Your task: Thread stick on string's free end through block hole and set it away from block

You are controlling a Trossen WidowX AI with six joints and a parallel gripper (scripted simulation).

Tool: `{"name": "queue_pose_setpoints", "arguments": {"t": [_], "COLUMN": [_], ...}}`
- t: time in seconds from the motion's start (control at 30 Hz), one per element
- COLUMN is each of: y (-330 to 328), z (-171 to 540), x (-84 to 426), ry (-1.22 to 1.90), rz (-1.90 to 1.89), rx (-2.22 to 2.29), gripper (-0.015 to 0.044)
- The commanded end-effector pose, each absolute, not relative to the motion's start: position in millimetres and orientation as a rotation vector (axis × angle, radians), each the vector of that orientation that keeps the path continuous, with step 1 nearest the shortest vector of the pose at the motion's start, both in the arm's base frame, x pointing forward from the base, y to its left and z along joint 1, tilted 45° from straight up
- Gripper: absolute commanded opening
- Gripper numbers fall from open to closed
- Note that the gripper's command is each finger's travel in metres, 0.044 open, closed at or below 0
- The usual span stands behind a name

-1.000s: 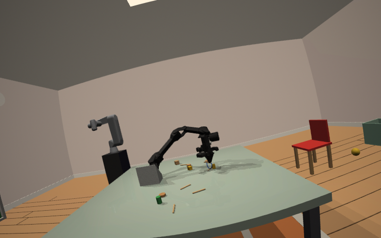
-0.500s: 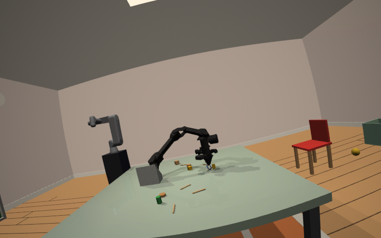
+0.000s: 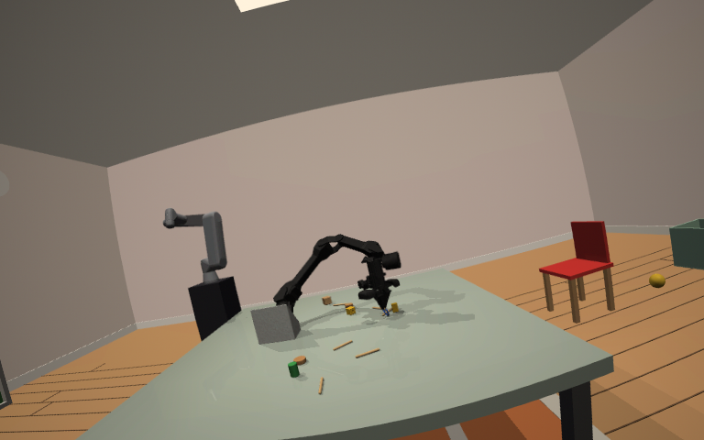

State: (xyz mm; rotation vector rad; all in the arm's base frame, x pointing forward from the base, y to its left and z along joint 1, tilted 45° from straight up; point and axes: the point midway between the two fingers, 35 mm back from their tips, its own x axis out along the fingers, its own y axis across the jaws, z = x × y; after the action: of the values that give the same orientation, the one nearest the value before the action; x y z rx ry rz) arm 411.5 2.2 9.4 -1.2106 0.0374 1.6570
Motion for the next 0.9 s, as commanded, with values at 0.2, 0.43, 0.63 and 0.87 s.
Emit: {"name": "queue_pose_setpoints", "arguments": {"t": [0.2, 0.43, 0.63, 0.87], "y": [7.3, 10.3, 12.8, 14.1], "z": [2.0, -2.9, -6.9, -6.9], "x": [400.9, 394.3, 388.4, 386.2], "ry": [0.041, 0.041, 0.042, 0.044], "rz": [1.660, 1.661, 1.660, 1.658], "rx": [-1.209, -1.208, -1.209, -1.211], "gripper": [0.0000, 0.0000, 0.0000, 0.0000]}}
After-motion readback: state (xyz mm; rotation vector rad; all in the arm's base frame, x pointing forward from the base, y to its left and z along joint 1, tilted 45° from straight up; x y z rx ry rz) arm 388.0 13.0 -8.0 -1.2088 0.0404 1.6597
